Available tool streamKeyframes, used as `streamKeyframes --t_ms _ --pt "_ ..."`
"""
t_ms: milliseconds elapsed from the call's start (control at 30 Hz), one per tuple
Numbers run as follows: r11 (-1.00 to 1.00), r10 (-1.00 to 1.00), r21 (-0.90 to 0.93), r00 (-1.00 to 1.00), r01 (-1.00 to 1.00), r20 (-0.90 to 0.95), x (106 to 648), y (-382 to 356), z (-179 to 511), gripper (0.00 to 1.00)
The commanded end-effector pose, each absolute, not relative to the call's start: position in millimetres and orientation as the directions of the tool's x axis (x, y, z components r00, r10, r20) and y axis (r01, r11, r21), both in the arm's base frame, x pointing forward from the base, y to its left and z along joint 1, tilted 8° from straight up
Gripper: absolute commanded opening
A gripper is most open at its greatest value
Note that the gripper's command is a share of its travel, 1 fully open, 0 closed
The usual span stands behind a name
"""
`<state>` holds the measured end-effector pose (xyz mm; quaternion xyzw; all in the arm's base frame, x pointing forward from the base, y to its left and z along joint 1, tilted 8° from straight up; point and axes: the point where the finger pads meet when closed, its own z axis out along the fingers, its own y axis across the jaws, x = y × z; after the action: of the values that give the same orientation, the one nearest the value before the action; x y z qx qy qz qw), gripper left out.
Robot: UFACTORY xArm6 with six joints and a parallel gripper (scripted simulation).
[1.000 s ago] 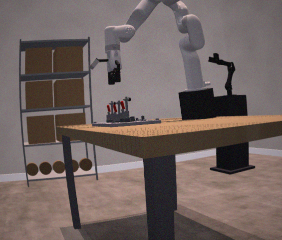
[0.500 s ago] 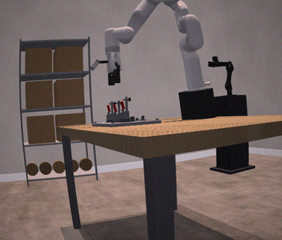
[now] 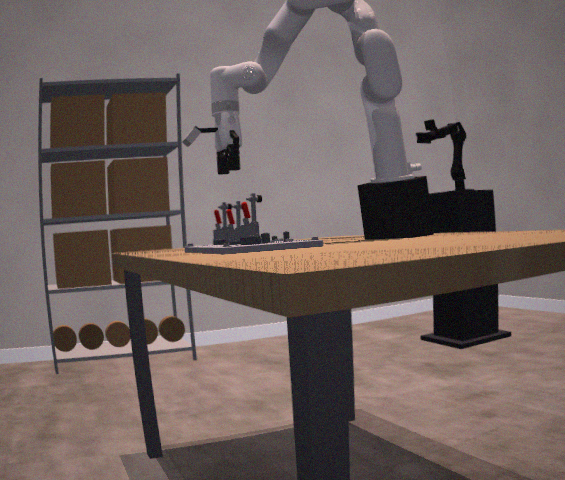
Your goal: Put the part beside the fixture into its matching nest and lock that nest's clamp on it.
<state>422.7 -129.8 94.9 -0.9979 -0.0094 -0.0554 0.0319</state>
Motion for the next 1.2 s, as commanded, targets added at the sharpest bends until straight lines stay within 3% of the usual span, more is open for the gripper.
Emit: streamKeyframes --t_ms 0,467,1167 --pt "-0.997 0.019 -0.067 0.993 0.027 0.117 418 -157 94 1.0" --pt "-0.997 0.019 -0.067 0.993 0.027 0.117 396 -238 86 1.0" --pt "-0.997 0.019 -0.067 0.993 0.027 0.117 392 -251 84 1.0"
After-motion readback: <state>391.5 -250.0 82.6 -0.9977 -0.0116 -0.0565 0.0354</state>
